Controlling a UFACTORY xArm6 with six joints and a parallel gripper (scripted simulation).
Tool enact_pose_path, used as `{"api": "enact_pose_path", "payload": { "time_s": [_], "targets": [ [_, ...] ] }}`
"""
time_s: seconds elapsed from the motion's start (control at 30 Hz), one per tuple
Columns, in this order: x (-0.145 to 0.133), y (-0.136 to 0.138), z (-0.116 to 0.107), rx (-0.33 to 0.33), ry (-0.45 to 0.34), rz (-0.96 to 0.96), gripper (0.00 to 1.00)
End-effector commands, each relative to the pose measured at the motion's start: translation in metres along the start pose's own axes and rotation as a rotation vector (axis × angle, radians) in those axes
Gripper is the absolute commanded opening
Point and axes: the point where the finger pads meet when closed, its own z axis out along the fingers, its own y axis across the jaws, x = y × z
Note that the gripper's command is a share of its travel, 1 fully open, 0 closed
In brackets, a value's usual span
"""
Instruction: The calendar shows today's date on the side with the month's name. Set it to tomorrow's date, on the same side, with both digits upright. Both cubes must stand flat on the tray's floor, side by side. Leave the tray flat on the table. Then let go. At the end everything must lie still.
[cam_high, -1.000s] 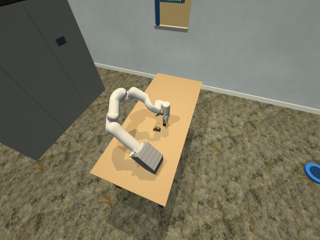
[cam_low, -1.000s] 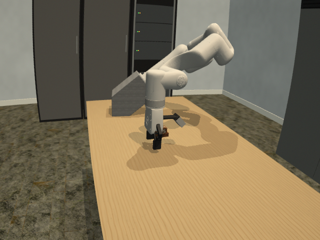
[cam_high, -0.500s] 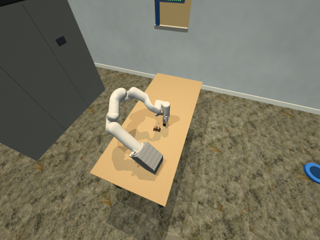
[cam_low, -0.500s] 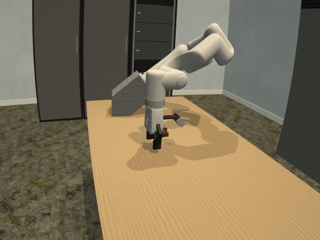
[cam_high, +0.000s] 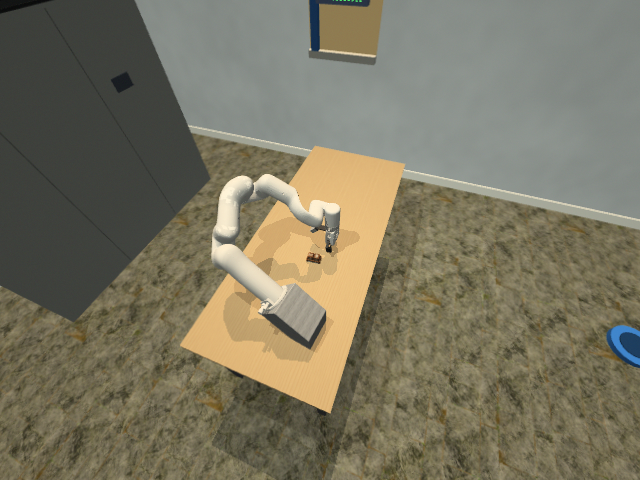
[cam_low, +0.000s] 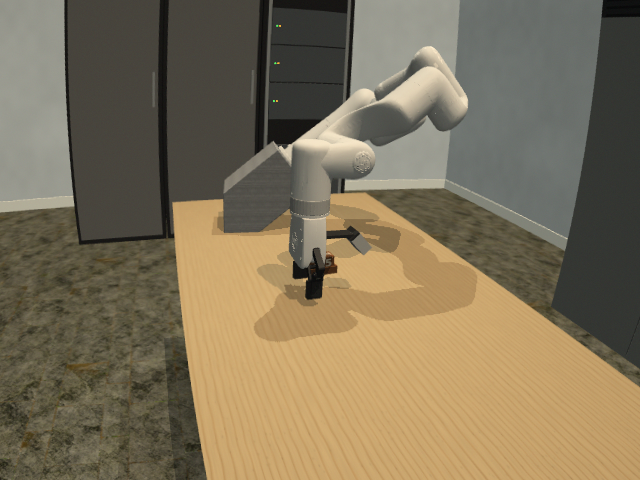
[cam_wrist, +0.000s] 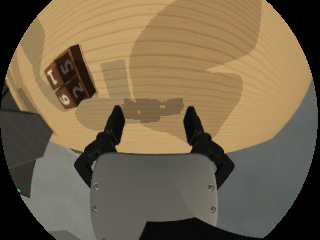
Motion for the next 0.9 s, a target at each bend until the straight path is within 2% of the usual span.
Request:
{"api": "enact_pose_path", "payload": {
  "time_s": [0.0, 0.63, 0.87],
  "targets": [
    [0.000, 0.001, -0.001, -0.003, -0.001, -0.001, 1.00],
    [0.000, 0.001, -0.002, -0.003, -0.001, -0.001, 1.00],
    [0.000, 0.001, -0.018, -0.003, -0.001, -0.001, 1.00]
  ]
}}
